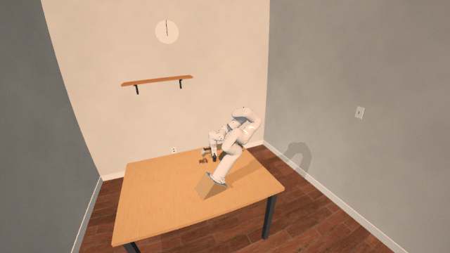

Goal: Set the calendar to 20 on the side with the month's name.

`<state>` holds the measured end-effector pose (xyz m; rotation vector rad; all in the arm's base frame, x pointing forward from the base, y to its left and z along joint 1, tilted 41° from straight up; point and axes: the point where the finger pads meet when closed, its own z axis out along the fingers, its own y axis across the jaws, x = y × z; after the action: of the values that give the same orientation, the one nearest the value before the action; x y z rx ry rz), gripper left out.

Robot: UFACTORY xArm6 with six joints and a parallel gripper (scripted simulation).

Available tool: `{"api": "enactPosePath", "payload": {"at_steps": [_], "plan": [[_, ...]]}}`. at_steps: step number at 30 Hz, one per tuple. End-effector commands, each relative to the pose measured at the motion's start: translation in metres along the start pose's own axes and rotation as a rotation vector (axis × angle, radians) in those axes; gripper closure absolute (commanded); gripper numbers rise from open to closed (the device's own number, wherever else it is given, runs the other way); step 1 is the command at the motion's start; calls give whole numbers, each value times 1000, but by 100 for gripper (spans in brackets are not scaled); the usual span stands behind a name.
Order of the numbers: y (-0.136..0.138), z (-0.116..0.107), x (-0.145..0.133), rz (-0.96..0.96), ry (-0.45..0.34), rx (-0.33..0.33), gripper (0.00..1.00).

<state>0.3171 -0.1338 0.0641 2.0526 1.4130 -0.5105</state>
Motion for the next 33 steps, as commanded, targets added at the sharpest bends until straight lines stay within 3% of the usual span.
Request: {"api": "enactPosePath", "payload": {"at_steps": [1, 32, 33], "plan": [[1, -1, 0, 1, 1, -2, 71], [1, -1, 0, 1, 1, -2, 71], [1, -1, 0, 1, 1, -2, 67]]}}
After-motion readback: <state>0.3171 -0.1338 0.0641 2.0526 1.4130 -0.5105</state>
